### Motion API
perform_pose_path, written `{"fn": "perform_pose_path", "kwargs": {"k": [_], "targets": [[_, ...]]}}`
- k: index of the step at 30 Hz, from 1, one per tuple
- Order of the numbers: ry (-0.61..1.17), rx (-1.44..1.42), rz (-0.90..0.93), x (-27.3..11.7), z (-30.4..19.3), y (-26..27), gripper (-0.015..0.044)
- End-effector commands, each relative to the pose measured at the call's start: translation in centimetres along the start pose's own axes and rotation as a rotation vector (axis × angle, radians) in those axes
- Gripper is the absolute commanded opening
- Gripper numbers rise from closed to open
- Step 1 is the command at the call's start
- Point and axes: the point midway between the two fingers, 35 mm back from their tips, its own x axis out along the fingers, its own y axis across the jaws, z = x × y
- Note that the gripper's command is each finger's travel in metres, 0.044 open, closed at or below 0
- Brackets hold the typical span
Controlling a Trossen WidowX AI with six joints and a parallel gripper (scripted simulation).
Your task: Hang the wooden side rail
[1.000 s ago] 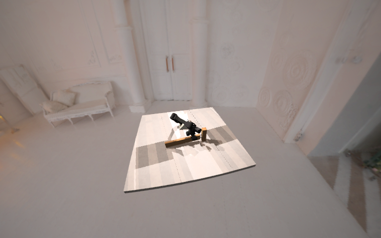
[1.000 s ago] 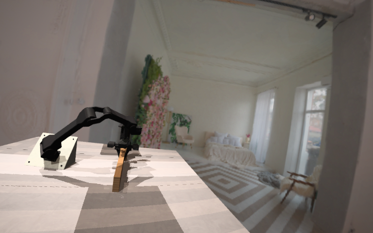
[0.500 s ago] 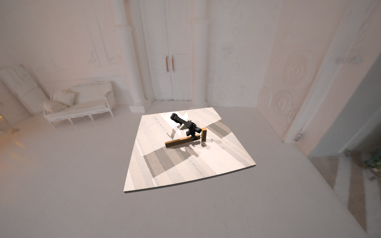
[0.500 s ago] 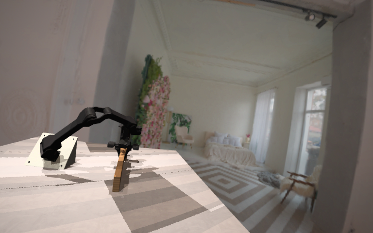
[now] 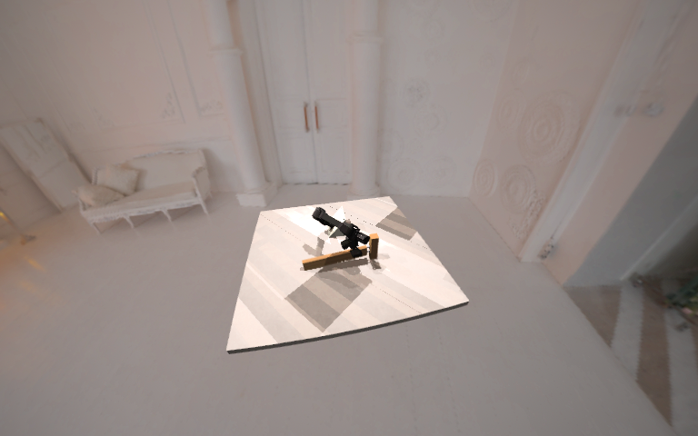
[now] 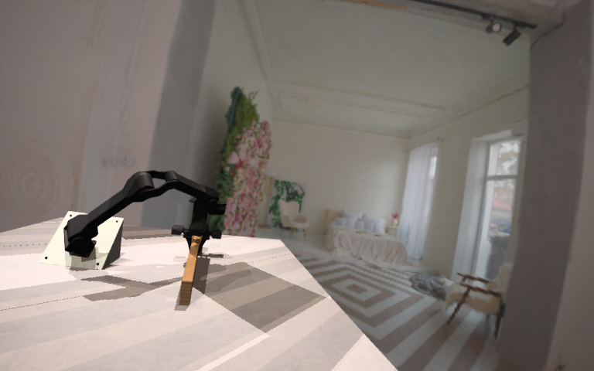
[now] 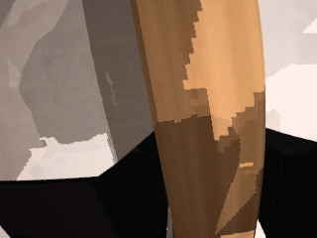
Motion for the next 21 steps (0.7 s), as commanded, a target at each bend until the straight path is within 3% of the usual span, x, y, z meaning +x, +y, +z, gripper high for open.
{"fn": "perform_pose_path", "kwargs": {"k": [1, 21], "targets": [[0.008, -0.002, 0.018, -0.82, -0.48, 0.17, 0.0], [0.009, -0.002, 0.018, -0.8, -0.7, 0.19, 0.0]]}}
